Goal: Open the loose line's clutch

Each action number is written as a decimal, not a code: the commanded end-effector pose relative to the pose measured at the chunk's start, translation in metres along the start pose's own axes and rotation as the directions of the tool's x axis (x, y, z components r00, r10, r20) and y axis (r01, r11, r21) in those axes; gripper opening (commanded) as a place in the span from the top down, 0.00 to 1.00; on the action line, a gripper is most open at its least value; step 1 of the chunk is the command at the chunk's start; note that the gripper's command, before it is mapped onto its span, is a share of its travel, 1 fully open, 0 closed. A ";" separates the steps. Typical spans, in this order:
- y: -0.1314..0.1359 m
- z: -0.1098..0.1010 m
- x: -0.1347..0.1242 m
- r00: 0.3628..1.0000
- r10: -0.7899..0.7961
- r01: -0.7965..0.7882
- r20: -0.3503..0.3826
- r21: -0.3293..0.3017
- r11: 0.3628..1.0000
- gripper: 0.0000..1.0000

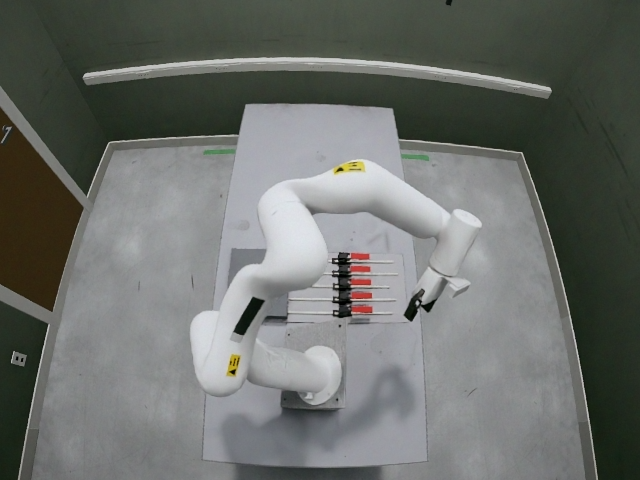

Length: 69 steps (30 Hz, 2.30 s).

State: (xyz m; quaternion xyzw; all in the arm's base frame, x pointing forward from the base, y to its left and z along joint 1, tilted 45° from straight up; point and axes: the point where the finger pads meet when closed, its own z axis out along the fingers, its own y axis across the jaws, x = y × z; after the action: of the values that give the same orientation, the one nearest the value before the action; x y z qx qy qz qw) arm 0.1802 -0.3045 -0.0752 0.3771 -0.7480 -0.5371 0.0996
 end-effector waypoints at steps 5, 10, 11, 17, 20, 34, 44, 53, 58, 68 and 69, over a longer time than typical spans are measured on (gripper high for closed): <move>0.000 -0.001 0.000 1.000 0.000 0.000 0.000 0.002 1.000 0.00; 0.000 -0.001 0.000 1.000 0.000 0.000 0.000 0.002 1.000 0.00; 0.000 -0.001 0.000 1.000 0.000 0.000 0.000 0.002 1.000 0.00; 0.000 -0.001 0.000 1.000 0.000 0.000 0.000 0.002 1.000 0.00; 0.000 -0.001 -0.003 1.000 -0.007 0.007 0.003 0.005 1.000 0.00; -0.009 0.016 -0.128 0.950 -0.293 0.277 0.106 0.138 0.951 0.00; -0.010 0.039 -0.225 0.860 -0.497 0.451 0.113 0.284 0.846 0.00; -0.004 0.072 -0.308 0.757 -0.652 0.581 0.032 0.423 0.695 0.00; -0.002 0.080 -0.324 0.734 -0.679 0.606 0.002 0.449 0.657 0.00; 0.008 0.113 -0.365 0.663 -0.737 0.683 -0.129 0.508 0.525 0.00; 0.010 0.120 -0.370 0.650 -0.744 0.697 -0.158 0.514 0.500 0.00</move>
State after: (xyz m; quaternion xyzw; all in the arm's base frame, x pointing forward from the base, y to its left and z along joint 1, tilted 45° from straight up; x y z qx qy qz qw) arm 0.3640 0.0129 -0.0218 0.6244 -0.6488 -0.3496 -0.2586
